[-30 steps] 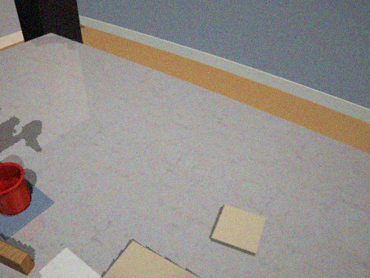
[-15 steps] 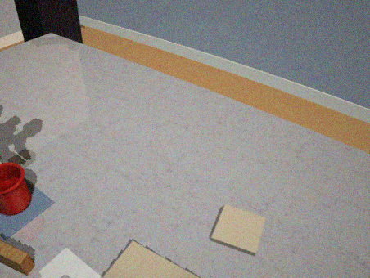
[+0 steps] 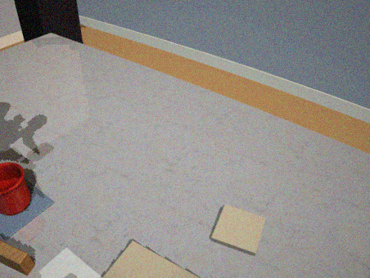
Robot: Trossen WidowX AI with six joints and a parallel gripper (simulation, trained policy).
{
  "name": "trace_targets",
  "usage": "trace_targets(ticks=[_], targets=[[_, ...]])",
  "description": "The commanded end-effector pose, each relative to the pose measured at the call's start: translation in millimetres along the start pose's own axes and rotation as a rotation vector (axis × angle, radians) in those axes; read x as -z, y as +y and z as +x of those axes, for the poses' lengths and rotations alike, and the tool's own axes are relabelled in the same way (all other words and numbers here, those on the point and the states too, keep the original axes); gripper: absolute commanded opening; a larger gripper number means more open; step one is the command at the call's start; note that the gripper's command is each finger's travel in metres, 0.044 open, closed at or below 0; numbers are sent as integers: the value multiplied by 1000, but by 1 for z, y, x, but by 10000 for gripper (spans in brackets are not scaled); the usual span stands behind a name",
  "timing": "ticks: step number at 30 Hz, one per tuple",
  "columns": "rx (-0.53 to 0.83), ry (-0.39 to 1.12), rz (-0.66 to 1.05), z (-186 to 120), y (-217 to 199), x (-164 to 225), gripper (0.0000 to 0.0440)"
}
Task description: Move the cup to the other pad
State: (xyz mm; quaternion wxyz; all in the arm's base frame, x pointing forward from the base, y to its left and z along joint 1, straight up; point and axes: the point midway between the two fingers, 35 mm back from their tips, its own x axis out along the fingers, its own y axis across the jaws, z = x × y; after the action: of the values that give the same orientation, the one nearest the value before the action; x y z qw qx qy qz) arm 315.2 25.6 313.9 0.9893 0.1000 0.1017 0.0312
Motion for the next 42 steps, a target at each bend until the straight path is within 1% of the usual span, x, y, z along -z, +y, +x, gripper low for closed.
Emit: trace_targets(ticks=[1,15,29,42], targets=[[-12,49,51,0,7,0,120],[-4,228,215,1,22,10,99],[53,422,391,0,36,23,112],[156,603,532,-5,45,41,116]])
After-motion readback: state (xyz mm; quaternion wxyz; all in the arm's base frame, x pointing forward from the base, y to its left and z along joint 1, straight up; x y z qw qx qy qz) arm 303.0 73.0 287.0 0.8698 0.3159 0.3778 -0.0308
